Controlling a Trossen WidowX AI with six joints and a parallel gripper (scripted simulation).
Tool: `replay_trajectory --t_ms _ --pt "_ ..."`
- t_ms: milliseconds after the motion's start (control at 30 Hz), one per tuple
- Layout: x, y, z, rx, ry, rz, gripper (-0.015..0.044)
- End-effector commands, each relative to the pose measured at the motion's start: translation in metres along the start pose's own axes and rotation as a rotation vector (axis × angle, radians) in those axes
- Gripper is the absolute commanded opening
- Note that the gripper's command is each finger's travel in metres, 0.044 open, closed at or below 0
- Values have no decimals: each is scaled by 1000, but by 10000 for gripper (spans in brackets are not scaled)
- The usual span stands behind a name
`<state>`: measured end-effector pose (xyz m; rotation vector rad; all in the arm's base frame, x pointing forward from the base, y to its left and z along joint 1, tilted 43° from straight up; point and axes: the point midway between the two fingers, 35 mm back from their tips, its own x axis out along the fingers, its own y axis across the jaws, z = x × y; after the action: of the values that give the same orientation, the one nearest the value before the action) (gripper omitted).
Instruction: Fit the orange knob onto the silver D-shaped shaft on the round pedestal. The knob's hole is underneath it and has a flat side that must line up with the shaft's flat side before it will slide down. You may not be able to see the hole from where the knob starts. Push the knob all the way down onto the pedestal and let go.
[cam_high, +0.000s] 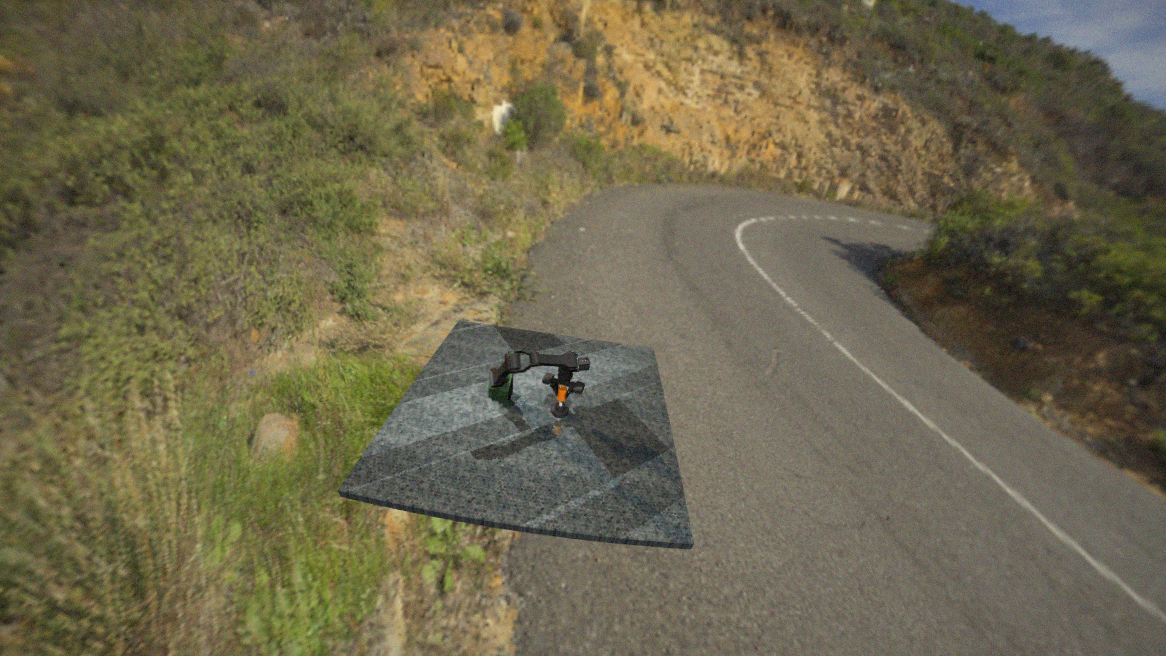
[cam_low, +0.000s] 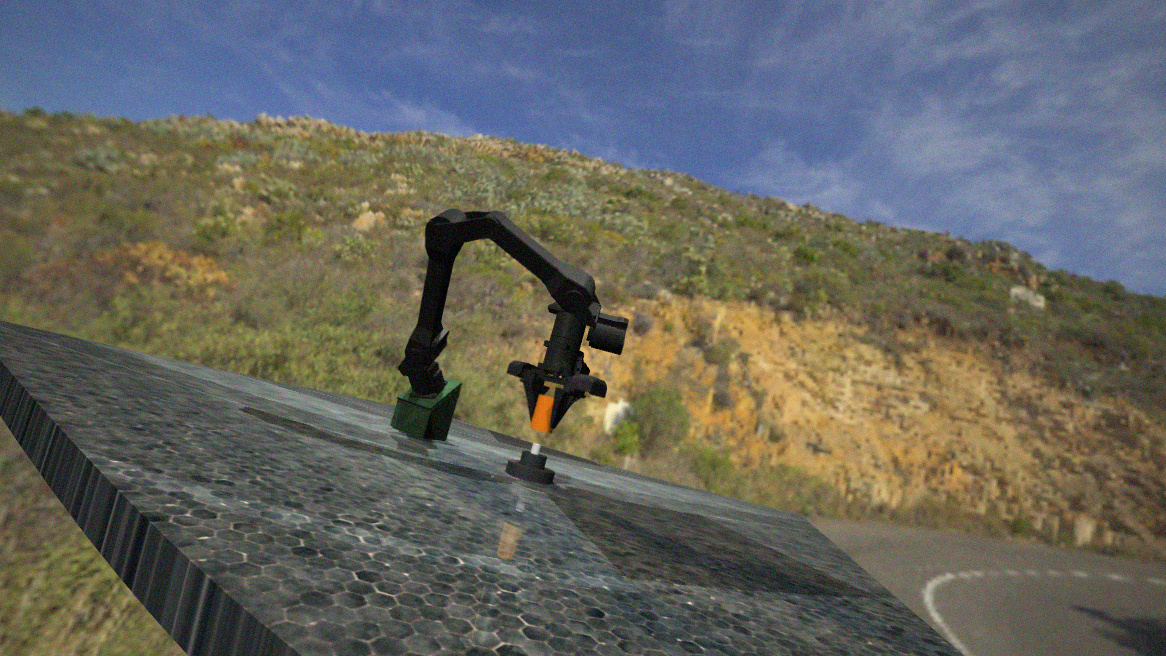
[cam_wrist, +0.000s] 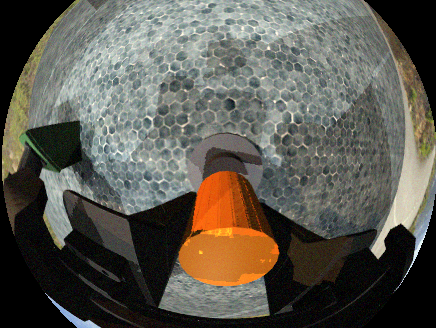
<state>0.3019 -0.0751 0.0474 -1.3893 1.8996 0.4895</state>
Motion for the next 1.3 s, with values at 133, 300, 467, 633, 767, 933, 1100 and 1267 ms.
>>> replay_trajectory --t_ms 133,300,467,633,767,933,1100,1267 --pt "9 -1 -1 -4 2 -10 0" --pt "24 -1 -2 -3 3 -10 0" --pt "21 -1 -2 2 3 -10 0" --pt "21 -2 -2 2 3 -10 0" --pt "21 -2 -2 2 3 -10 0" --pt "22 -1 -3 2 3 -10 0" --pt "22 -2 -2 2 3 -10 0" --pt "22 -2 -1 2 3 -10 0"
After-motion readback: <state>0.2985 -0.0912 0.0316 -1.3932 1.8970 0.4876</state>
